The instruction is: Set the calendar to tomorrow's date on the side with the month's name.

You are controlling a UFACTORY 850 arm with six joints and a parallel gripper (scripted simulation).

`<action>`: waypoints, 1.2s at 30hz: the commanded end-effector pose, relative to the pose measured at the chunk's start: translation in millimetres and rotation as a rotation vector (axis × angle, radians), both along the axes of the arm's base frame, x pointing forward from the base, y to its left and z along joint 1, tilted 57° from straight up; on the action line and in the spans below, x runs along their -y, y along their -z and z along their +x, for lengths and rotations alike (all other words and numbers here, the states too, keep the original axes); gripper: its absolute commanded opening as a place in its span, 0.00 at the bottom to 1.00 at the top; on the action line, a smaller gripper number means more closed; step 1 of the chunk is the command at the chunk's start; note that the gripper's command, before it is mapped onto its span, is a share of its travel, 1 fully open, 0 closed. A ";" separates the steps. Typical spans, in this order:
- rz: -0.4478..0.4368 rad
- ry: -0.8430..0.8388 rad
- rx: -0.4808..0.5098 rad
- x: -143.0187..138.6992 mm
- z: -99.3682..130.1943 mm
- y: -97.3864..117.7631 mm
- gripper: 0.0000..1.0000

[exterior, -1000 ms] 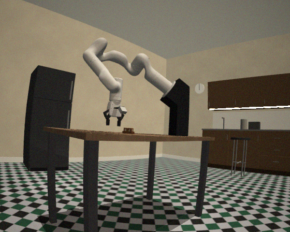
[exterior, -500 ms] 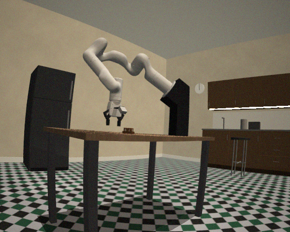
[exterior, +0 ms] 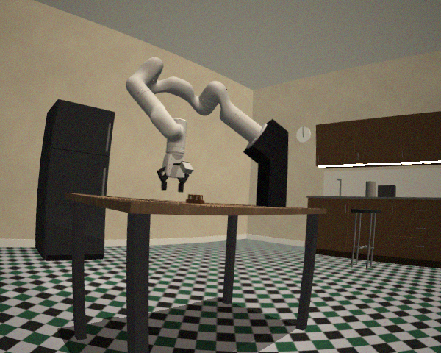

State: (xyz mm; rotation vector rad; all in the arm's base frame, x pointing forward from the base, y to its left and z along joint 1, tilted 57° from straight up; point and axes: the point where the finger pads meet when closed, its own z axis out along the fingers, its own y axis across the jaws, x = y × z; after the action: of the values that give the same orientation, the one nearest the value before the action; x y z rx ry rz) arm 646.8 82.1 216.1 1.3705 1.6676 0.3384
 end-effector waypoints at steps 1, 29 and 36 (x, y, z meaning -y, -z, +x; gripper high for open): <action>0.000 -0.001 0.001 -0.4 0.0 -0.4 1.00; 0.140 0.096 0.059 -1.4 -9.5 -4.0 1.00; 0.204 0.140 0.086 13.3 -23.1 6.8 1.00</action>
State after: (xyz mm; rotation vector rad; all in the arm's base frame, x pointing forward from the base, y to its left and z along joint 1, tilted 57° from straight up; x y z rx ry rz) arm 629.9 75.0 213.8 1.5797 1.5062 0.4621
